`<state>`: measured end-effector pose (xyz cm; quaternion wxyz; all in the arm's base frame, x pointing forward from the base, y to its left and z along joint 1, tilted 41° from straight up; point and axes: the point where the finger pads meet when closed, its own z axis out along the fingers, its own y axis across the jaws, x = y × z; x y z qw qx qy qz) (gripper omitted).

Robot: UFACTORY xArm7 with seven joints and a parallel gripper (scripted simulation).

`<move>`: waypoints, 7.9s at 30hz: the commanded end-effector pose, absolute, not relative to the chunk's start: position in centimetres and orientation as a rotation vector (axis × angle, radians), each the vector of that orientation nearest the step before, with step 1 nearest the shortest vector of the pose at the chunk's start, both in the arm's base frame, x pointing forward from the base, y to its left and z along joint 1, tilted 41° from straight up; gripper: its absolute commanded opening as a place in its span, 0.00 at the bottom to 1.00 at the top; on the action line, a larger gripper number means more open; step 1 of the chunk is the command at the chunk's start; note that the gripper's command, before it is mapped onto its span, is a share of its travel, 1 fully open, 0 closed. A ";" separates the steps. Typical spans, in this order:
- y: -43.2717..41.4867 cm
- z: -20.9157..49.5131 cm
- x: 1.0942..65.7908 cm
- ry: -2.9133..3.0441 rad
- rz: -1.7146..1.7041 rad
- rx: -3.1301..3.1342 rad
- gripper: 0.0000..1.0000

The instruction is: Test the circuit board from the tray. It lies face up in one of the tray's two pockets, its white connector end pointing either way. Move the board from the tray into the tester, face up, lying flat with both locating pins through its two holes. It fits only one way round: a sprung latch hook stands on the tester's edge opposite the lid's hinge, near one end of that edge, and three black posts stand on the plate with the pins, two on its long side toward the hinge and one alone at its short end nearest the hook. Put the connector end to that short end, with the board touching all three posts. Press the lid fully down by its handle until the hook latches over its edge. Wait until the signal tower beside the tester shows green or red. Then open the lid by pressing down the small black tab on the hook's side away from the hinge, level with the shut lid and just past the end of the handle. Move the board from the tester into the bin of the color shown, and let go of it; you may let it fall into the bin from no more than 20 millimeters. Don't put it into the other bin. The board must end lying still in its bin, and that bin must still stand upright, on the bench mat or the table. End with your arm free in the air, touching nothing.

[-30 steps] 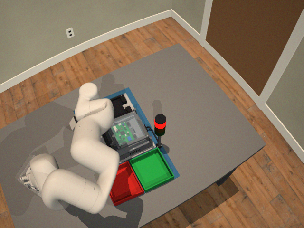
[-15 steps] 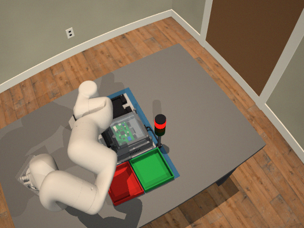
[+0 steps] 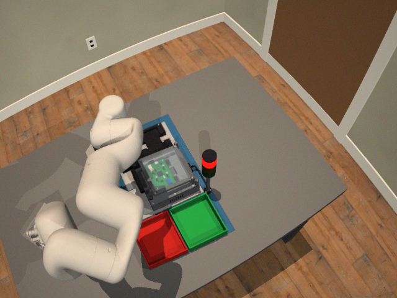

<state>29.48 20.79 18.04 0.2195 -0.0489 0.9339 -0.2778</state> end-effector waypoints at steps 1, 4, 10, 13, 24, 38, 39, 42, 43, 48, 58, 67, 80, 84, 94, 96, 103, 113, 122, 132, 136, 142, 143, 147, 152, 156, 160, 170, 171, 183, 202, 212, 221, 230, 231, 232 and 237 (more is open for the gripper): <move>21.0 18.3 29.4 2.582 -0.765 -0.137 0.00; 21.0 18.3 29.4 2.582 -0.765 -0.137 0.00; 21.0 18.3 29.4 2.583 -0.769 -0.150 0.00; 21.0 18.3 29.4 2.584 -0.773 -0.166 0.00; 21.0 18.3 29.4 2.595 -0.843 -0.431 0.00; 21.0 18.3 29.4 2.562 -0.943 -0.867 0.00; 21.0 18.3 29.4 2.557 -0.950 -0.899 0.00; 21.0 18.3 29.4 2.541 -0.969 -0.995 0.00; 21.0 18.3 29.4 2.535 -0.976 -1.027 0.00; 21.0 18.3 29.4 2.502 -1.003 -1.175 0.00; 21.0 18.3 29.4 2.407 -1.055 -1.487 0.00; 21.0 18.3 29.4 2.297 -1.091 -1.753 0.00; 21.0 18.3 29.4 2.115 -1.124 -2.090 0.00; 21.0 18.3 29.4 2.060 -1.130 -2.176 0.00; 21.0 18.3 29.4 2.016 -1.134 -2.241 0.00; 21.0 18.3 29.4 2.016 -1.134 -2.241 0.00; 21.0 18.3 29.4 2.016 -1.134 -2.241 0.27; 21.0 18.3 29.4 2.016 -1.134 -2.241 0.27; 21.0 18.3 29.4 2.016 -1.134 -2.241 0.27; 21.0 18.3 29.4 2.016 -1.134 -2.241 0.27; 21.0 18.3 29.4 2.016 -1.134 -2.241 0.27; 20.6 18.6 29.4 2.016 -1.134 -2.241 0.27; 20.4 18.7 29.4 2.016 -1.134 -2.241 0.27; 19.9 19.0 29.3 2.016 -1.134 -2.241 0.27; 18.1 20.2 29.2 2.016 -1.134 -2.241 0.27; 16.7 21.0 29.1 2.016 -1.134 -2.241 0.27; 15.8 21.6 29.1 2.016 -1.134 -2.241 0.27; 15.5 21.7 29.1 2.016 -1.134 -2.241 0.27; 15.5 21.7 29.1 2.016 -1.134 -2.241 0.27; 14.9 20.9 29.6 2.016 -1.134 -2.241 0.27; 14.4 20.1 30.0 2.016 -1.134 -2.241 0.27; 14.2 19.7 30.3 2.016 -1.134 -2.241 0.27; 13.9 19.1 30.7 2.016 -1.134 -2.241 0.27; 13.8 19.0 30.8 2.016 -1.134 -2.241 0.27; 13.8 19.0 30.8 2.016 -1.134 -2.241 0.27; 13.8 19.0 30.8 2.016 -1.134 -2.241 0.27; 13.8 19.0 30.8 2.016 -1.134 -2.241 0.27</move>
